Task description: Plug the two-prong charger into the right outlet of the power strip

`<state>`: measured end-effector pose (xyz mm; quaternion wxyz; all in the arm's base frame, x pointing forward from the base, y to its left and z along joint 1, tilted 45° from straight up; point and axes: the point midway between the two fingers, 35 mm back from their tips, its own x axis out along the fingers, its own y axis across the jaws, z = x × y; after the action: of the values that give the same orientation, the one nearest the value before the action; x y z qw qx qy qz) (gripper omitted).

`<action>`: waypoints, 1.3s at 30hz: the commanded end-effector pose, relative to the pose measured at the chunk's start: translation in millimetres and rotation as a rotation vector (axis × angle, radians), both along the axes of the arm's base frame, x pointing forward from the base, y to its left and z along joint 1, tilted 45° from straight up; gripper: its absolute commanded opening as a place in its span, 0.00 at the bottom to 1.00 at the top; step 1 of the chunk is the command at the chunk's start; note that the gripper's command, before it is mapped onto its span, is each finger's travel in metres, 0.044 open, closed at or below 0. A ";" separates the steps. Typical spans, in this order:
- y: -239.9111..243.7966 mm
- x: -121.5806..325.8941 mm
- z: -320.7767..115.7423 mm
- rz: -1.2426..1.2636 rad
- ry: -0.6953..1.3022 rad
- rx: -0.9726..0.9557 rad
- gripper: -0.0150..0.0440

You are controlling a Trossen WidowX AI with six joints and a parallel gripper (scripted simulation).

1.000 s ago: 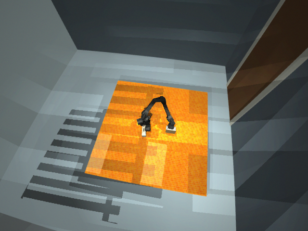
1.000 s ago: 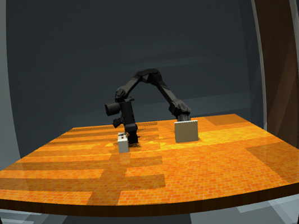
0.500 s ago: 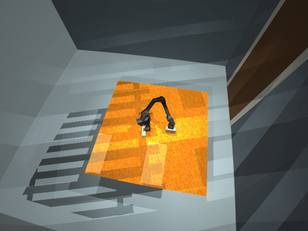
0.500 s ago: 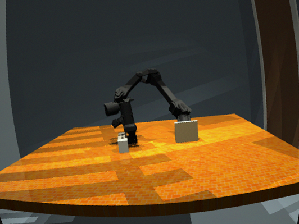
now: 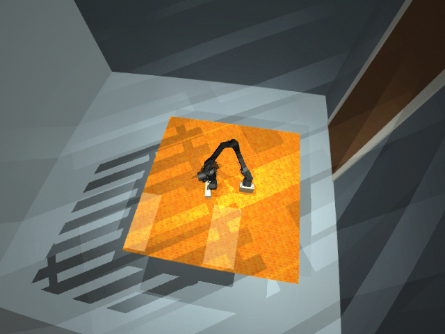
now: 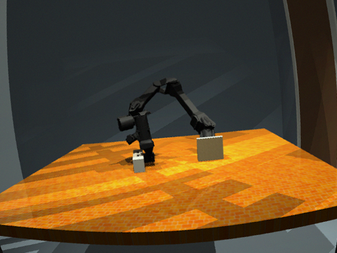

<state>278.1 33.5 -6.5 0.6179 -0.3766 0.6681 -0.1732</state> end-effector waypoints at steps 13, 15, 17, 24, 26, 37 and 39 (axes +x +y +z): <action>1.8 6.6 1.1 0.001 -0.035 0.011 0.25; 1.8 6.4 1.2 0.001 -0.035 0.011 0.25; 1.8 6.1 1.4 0.001 -0.035 0.011 0.25; 1.9 5.4 1.8 0.001 -0.035 0.011 0.25; 2.0 5.3 2.0 0.001 -0.035 0.011 0.25; 2.7 6.4 2.6 0.001 -0.035 0.011 0.25; 2.8 6.7 2.6 0.001 -0.035 0.011 0.25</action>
<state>278.5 33.8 -5.6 0.6214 -0.3728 0.6669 -0.1735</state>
